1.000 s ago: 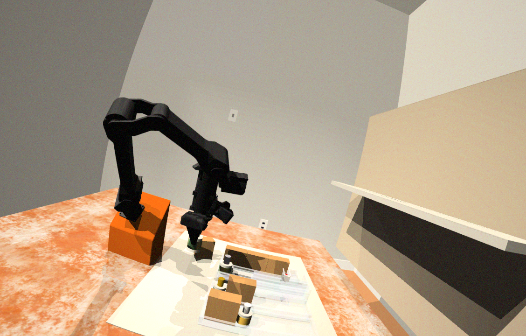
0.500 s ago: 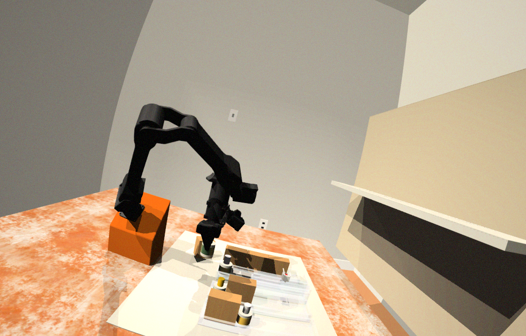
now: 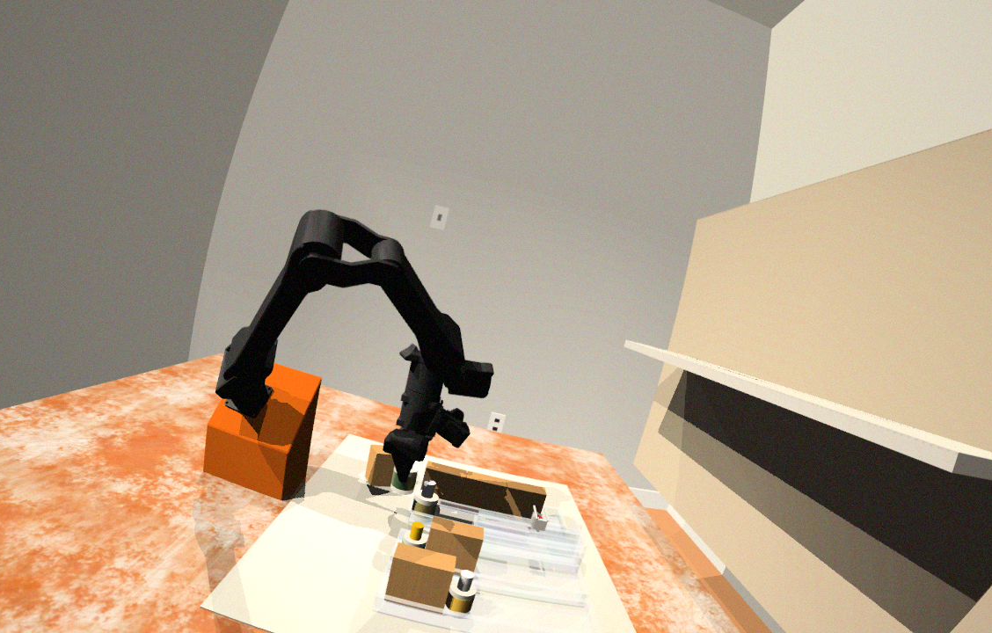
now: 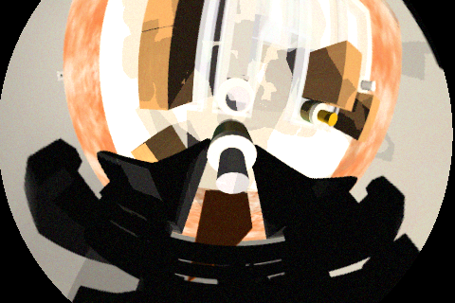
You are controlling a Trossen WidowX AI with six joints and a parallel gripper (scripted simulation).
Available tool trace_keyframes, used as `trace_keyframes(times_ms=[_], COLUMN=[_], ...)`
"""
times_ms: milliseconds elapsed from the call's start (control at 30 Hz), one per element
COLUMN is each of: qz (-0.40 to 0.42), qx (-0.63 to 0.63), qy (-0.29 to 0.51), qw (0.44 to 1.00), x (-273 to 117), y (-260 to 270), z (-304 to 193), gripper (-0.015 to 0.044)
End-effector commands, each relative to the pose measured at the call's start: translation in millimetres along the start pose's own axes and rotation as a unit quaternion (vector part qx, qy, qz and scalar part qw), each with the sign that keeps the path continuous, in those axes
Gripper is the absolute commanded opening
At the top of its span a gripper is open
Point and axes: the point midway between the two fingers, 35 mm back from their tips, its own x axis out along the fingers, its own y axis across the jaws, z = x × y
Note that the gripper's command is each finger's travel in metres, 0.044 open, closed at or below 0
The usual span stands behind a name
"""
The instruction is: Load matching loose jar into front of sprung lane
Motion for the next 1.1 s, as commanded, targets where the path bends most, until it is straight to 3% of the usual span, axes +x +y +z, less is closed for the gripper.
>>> trace_keyframes(times_ms=[0, 1067], qz=[-0.002, -0.002], qx=[-0.005, -0.005], qy=[0.004, 0.004], qw=[1.000, 1.000], x=[13.5, 20.4], y=[1.1, 1.2], z=[-1.5, 8.3], gripper=[0.0000, 0.0000])
